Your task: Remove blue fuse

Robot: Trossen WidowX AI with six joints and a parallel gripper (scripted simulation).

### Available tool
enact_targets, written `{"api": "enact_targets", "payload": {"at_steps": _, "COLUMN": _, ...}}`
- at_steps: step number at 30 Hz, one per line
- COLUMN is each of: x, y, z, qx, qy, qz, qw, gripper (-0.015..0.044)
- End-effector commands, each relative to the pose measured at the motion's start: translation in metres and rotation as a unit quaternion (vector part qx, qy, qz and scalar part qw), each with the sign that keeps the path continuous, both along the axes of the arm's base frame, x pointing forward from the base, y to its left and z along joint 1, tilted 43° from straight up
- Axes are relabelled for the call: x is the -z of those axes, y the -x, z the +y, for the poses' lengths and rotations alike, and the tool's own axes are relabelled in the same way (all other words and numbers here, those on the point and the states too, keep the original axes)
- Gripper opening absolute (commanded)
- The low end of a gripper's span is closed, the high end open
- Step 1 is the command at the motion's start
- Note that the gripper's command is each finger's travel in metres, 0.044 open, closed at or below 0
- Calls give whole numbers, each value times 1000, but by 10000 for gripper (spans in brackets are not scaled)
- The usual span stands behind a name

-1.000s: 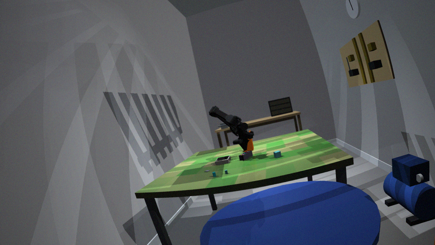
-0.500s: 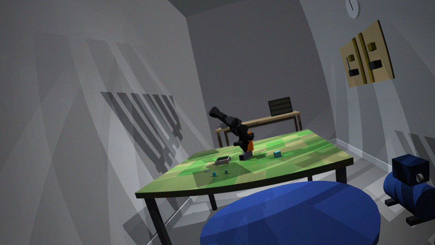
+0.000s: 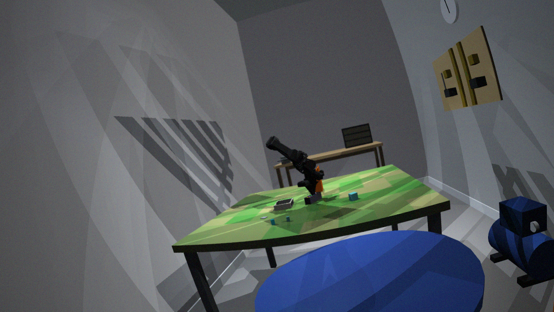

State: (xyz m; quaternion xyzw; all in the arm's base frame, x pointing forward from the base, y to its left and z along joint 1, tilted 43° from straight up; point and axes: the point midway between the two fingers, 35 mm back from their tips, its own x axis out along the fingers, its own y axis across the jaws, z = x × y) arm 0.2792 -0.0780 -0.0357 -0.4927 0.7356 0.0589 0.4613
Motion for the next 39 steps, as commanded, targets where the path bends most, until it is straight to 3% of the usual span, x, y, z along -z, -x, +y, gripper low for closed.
{"api": "enact_targets", "payload": {"at_steps": 1, "x": 3, "y": 1, "z": -3, "qx": -2, "qy": 2, "qz": 3, "qw": 1000, "gripper": 62}}
{"api": "enact_targets", "payload": {"at_steps": 6, "x": 4, "y": 2, "z": -3, "qx": -2, "qy": 2, "qz": 3, "qw": 1000, "gripper": 62}}
{"api": "enact_targets", "payload": {"at_steps": 16, "x": 3, "y": 1, "z": -3, "qx": 0, "qy": 0, "qz": 1, "qw": 1000, "gripper": 0}}
{"api": "enact_targets", "payload": {"at_steps": 39, "x": -3, "y": -1, "z": 3, "qx": 0, "qy": 0, "qz": 1, "qw": 1000, "gripper": 0}}
